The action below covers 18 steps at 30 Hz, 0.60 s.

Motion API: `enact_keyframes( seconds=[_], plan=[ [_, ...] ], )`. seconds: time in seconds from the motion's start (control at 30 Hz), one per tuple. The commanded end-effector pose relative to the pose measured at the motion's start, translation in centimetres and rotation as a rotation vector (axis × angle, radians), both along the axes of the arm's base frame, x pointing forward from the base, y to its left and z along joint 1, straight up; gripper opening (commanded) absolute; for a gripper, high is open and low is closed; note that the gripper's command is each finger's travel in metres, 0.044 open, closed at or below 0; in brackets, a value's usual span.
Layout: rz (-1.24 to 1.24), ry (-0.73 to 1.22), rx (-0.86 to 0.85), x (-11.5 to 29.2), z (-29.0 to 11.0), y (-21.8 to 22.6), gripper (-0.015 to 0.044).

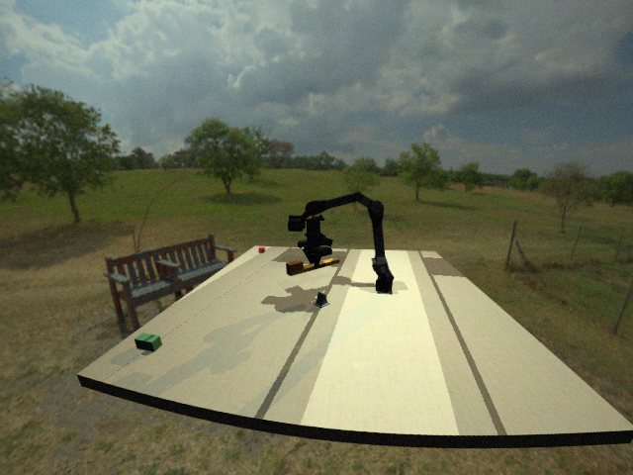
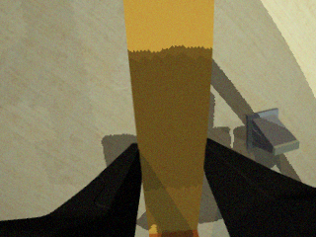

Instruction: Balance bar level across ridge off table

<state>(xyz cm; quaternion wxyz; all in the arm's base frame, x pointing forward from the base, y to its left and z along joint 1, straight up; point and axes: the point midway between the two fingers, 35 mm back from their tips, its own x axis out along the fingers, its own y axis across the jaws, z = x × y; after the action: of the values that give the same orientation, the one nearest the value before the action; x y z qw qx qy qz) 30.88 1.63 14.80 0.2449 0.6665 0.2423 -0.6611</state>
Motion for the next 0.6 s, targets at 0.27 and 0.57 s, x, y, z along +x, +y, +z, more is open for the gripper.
enact_keyframes(
  seconds=[0.27,0.57],
  plan=[
    [0.051,-0.014,0.005,-1.9,0.3,4.3,0.0000],
    [0.095,-0.013,0.006,-3.7,0.3,7.4,0.0000]
  ],
)
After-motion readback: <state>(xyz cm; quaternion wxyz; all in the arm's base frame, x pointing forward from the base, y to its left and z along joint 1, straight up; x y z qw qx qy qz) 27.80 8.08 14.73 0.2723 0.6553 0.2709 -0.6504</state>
